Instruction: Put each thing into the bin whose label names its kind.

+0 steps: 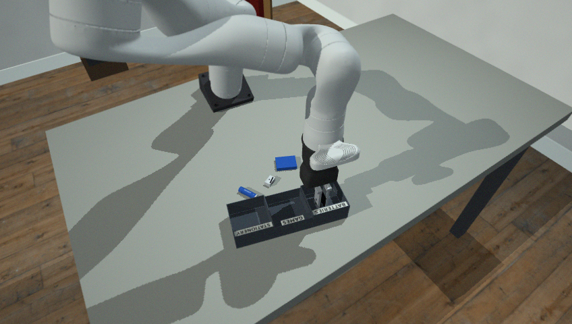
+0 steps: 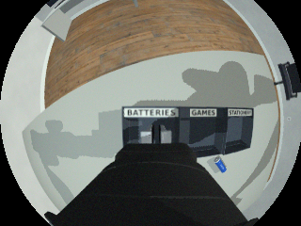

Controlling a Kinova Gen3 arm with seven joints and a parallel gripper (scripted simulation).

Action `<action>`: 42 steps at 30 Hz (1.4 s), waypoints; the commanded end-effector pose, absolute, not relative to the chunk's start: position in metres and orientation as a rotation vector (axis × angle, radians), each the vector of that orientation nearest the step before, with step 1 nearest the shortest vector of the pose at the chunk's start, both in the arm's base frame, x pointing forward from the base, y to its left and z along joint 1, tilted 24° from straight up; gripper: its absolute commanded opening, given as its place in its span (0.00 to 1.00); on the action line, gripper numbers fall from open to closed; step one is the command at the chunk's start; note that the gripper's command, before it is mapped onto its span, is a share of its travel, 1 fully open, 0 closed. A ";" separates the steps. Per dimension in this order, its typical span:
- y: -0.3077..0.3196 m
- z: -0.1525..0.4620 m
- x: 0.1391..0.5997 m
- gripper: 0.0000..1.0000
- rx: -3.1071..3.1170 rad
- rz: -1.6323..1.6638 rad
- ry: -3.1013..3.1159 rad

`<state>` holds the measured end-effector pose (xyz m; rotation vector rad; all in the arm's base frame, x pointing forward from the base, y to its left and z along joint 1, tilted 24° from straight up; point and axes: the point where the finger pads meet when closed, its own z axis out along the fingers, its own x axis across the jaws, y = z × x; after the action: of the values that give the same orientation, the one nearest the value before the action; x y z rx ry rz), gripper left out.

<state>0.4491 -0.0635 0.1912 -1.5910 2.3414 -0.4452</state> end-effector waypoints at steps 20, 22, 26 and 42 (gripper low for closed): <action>-0.062 0.191 0.450 0.31 -1.590 -0.443 2.338; -0.062 0.191 0.450 0.31 -1.590 -0.443 2.338; -0.062 0.195 0.447 0.31 -1.597 -0.445 2.339; -0.062 0.213 0.440 0.31 -1.595 -0.446 2.341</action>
<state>0.4420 -0.0575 0.2079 -1.5924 2.3335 -0.4334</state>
